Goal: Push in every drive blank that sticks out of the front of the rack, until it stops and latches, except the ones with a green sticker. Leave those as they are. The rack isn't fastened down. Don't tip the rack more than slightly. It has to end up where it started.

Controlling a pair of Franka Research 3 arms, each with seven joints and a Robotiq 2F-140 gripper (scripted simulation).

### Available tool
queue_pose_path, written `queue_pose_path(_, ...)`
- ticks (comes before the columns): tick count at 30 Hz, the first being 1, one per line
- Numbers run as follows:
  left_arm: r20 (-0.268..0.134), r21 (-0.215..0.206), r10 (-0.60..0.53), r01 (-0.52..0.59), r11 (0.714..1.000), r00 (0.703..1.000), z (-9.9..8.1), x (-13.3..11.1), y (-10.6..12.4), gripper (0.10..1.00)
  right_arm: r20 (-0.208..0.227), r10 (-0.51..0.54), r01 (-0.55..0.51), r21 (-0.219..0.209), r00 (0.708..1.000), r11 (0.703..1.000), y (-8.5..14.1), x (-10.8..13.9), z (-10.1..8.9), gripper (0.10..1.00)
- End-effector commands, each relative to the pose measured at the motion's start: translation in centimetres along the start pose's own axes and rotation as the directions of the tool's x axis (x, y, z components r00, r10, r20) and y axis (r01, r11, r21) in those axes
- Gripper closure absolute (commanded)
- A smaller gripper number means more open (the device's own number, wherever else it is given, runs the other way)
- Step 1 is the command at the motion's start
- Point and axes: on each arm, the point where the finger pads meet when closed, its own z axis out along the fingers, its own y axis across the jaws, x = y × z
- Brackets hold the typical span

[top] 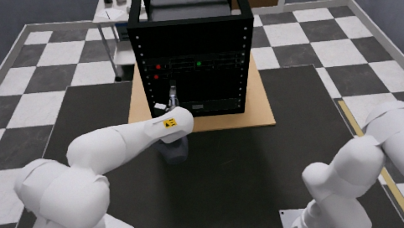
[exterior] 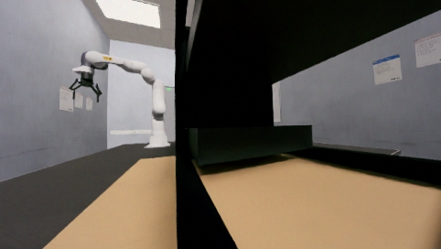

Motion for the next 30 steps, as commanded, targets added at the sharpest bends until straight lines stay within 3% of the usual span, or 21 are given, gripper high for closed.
queue_pose_path(1,0.025,0.004,-0.040,0.040,0.999,0.999,-0.2,0.4,-0.4,0.999,0.004,-0.004,0.004,-0.001,1.000,1.000,0.1,0.0,0.1,0.098)
queue_pose_path(13,0.025,0.004,-0.040,0.040,0.999,0.999,-0.1,5.2,-1.1,0.999,0.004,-0.004,0.004,-0.001,1.000,1.000,0.1,0.0,0.1,0.098)
queue_pose_path(26,0.025,0.004,-0.040,0.040,0.999,0.999,-0.1,5.9,-1.2,0.999,0.004,-0.004,0.004,-0.001,1.000,1.000,0.1,0.0,0.1,0.098)
queue_pose_path(30,0.025,0.004,-0.040,0.040,0.999,0.999,1.3,5.9,-1.2,0.999,0.004,-0.004,0.004,-0.001,1.000,1.000,0.1,0.0,0.1,0.098)
